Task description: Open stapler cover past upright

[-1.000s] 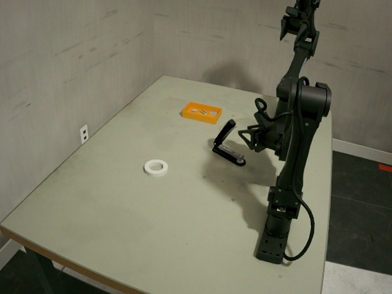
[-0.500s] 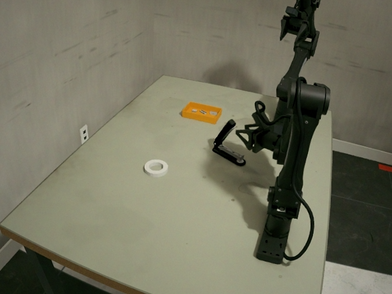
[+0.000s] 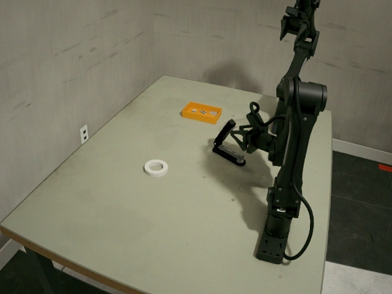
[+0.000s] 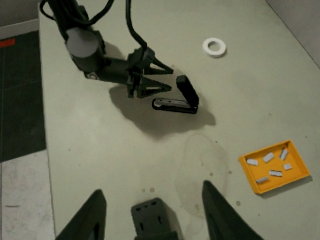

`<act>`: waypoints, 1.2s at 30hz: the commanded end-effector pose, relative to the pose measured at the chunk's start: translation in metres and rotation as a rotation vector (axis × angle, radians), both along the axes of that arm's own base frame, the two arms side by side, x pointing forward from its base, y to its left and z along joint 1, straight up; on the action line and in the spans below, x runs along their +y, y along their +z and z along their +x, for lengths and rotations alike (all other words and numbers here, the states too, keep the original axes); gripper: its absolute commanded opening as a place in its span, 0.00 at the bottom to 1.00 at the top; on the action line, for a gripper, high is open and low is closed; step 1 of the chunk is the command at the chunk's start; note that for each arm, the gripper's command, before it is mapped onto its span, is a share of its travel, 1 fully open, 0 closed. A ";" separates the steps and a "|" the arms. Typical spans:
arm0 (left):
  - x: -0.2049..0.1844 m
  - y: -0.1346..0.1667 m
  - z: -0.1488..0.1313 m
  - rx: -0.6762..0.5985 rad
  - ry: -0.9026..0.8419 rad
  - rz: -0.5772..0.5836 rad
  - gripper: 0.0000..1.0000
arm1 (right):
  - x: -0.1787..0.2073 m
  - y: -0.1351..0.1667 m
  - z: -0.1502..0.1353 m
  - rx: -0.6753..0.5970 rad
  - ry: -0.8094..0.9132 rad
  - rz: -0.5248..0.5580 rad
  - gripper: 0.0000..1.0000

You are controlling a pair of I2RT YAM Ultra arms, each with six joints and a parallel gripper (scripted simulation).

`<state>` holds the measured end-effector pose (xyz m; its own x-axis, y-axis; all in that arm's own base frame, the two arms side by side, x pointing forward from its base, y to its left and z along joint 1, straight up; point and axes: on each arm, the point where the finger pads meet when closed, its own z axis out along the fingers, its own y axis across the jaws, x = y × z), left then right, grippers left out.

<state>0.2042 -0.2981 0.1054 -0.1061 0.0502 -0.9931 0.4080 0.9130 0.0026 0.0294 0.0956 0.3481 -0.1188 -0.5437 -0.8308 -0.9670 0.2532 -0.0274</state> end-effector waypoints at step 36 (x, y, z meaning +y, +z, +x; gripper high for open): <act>-0.017 0.001 0.026 -0.004 -0.009 -0.013 0.36 | 0.000 0.004 0.000 -0.001 0.002 0.010 0.57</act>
